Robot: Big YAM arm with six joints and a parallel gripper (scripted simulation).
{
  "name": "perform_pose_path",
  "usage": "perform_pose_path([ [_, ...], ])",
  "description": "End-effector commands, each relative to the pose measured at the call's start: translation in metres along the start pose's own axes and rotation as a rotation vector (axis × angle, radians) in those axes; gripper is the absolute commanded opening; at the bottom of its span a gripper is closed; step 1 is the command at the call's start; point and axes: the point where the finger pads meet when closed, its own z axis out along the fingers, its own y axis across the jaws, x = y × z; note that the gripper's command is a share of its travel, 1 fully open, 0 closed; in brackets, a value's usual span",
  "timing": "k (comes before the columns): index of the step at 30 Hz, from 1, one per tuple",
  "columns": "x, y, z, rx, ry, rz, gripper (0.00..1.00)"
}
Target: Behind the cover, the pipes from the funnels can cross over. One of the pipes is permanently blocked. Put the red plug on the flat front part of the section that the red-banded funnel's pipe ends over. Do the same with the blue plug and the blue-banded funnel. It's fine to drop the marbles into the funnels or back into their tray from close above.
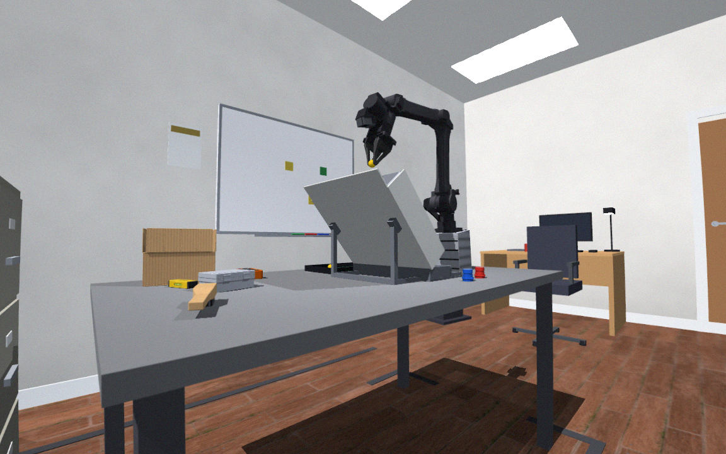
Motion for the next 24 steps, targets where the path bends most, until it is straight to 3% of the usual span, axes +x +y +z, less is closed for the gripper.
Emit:
perform_pose_path([
  [1, -0.03, -0.002, -0.015, -0.003, -0.059, 0.0, 0.0],
  [24, -0.044, -0.003, -0.02, -0.003, -0.059, 0.0, 0.0],
])
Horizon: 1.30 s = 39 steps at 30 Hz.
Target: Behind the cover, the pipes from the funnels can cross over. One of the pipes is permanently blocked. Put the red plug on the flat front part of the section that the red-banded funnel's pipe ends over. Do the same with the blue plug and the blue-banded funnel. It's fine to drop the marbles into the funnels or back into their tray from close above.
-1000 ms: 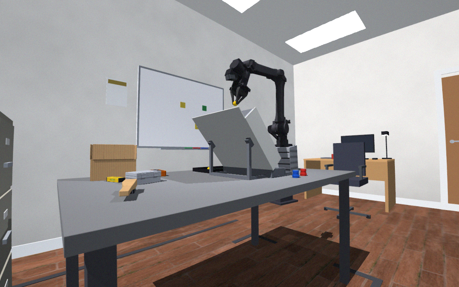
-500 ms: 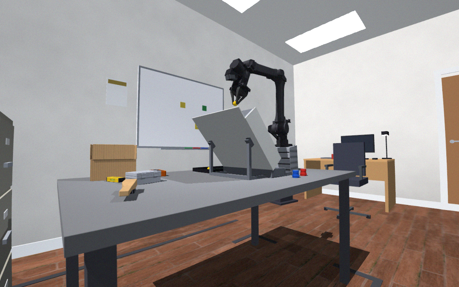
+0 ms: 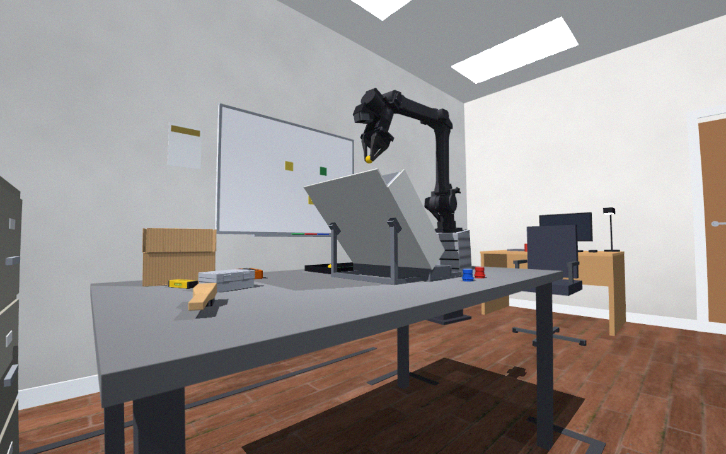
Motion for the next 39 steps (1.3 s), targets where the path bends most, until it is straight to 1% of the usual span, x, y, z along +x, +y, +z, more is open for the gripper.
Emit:
perform_pose_path([
  [1, -0.029, -0.003, -0.014, -0.001, -0.042, -0.001, 0.0],
  [17, -0.034, -0.004, -0.014, -0.001, -0.02, -0.001, 0.0],
  [32, -0.002, -0.002, 0.019, -0.001, -0.043, 0.0, 0.0],
  [34, -0.002, -0.002, 0.019, -0.001, -0.043, 0.0, 0.0],
  [35, -0.004, -0.001, 0.016, -0.003, -0.025, 0.002, 0.59],
  [39, -0.004, -0.001, 0.016, -0.003, -0.025, 0.002, 0.59],
])
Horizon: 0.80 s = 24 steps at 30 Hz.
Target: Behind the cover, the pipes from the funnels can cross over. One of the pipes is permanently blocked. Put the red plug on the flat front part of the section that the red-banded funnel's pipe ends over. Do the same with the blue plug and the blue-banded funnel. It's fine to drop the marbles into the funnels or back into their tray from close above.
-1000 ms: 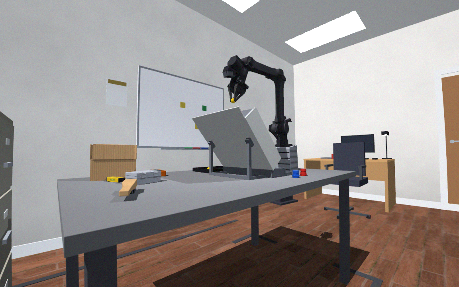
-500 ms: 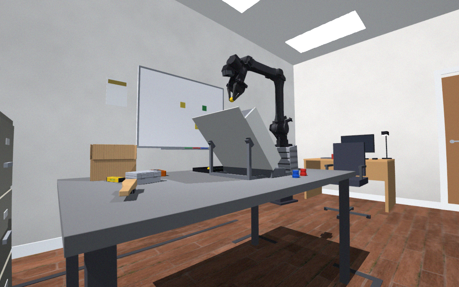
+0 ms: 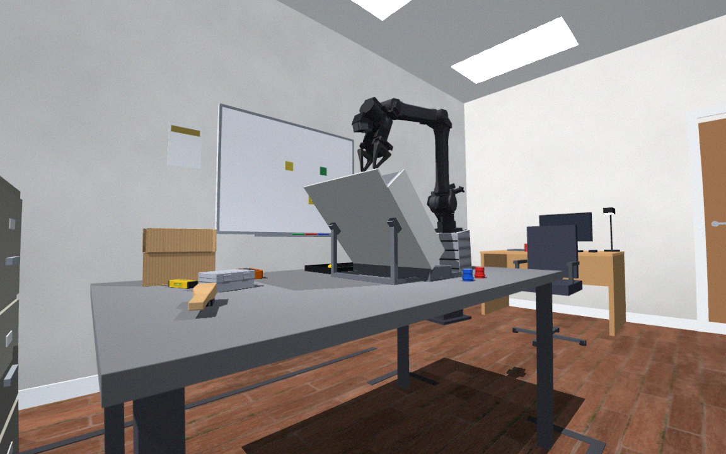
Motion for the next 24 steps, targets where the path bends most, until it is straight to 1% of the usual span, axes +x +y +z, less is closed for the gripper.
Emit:
perform_pose_path([
  [1, -0.0151, 0.0011, -0.0135, -0.003, -0.035, 0.001, 0.59],
  [12, -0.0151, 0.0011, -0.0135, -0.003, -0.035, 0.001, 0.59],
  [13, -0.0069, 0.0002, -0.0071, -0.001, -0.021, 0.0, 0.59],
  [24, -0.0069, 0.0002, -0.0071, -0.001, -0.021, 0.0, 0.59],
])
